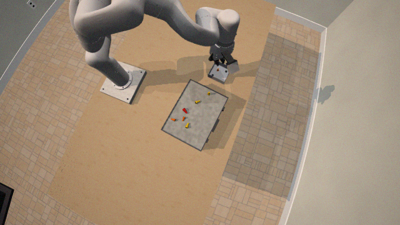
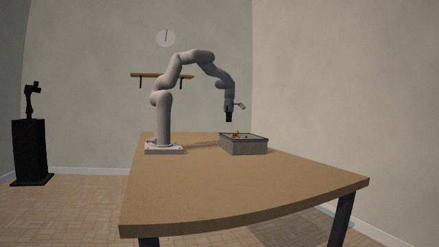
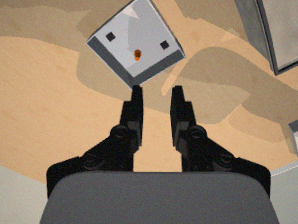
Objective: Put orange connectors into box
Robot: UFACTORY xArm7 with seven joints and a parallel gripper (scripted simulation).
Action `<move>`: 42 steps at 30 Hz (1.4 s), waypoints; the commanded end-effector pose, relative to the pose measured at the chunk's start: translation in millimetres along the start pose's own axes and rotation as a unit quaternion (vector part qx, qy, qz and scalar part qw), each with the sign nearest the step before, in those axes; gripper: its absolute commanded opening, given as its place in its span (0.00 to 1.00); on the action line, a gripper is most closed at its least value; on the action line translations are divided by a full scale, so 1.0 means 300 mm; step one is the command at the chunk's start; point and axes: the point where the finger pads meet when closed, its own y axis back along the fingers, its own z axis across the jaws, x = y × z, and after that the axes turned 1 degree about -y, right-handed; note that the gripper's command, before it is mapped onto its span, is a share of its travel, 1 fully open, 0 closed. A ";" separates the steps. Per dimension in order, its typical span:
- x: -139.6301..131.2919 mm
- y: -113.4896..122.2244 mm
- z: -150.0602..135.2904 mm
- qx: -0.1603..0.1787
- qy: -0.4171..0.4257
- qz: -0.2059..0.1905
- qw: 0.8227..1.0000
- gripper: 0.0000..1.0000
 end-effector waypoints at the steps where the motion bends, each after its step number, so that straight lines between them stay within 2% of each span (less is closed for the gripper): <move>1: 0.144 0.011 0.139 0.002 0.056 0.007 0.998 0.26; 4: 0.212 0.010 0.223 -0.001 0.086 0.009 0.996 0.26; 6: 0.212 0.010 0.223 -0.001 0.086 0.009 0.996 0.26; 8: 0.285 0.008 0.333 -0.003 0.124 0.010 0.992 0.26; 17: 0.408 -0.004 0.591 -0.006 0.208 0.008 0.978 0.26; 21: 0.446 -0.014 0.717 -0.005 0.248 0.006 0.969 0.26; 23: 0.446 -0.014 0.717 -0.005 0.248 0.006 0.969 0.26; 26: 0.471 -0.029 0.865 -0.002 0.296 0.002 0.955 0.26; 32: 0.476 -0.052 1.032 0.006 0.352 -0.001 0.936 0.26; 36: 0.472 -0.060 1.076 0.009 0.367 -0.002 0.930 0.26; 42: 0.472 -0.060 1.078 0.009 0.368 -0.002 0.930 0.26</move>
